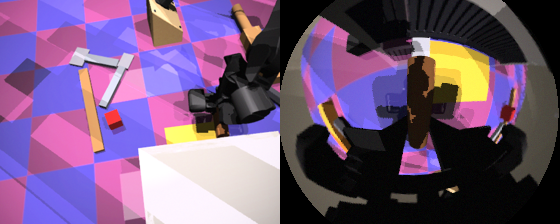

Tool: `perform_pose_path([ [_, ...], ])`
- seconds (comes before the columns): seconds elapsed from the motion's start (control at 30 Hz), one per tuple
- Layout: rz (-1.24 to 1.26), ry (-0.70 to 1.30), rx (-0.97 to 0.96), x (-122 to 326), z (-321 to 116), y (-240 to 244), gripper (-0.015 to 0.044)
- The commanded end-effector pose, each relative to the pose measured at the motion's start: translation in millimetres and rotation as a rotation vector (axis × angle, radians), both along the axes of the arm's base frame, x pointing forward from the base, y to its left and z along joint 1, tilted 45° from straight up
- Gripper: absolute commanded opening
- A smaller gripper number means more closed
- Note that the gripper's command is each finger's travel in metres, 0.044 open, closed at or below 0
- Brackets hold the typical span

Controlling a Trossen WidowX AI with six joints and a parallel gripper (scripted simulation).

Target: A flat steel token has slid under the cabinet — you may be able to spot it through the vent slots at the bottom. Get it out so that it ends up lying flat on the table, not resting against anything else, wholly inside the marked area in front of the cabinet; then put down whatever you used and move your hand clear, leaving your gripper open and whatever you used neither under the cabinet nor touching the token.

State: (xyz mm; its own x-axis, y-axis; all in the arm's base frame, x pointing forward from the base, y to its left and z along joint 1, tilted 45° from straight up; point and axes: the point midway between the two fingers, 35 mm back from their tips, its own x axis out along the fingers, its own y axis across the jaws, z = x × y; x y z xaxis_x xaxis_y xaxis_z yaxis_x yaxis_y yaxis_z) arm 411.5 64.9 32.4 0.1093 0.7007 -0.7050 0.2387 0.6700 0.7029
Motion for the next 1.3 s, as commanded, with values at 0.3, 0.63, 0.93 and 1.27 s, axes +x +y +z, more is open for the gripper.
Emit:
perform_pose_path([
  [0.3, -0.003, 0.006, -0.006, -4.4, -13.1, -11.1, 0.0],
  [0.63, -0.003, 0.006, -0.006, -6.9, -20.0, -17.7, 0.0],
  [0.93, -0.003, 0.006, -0.007, -9.1, -26.1, -23.6, 0.0],
  [1.27, -0.003, 0.006, -0.007, -11.4, -32.2, -29.5, 0.0],
])
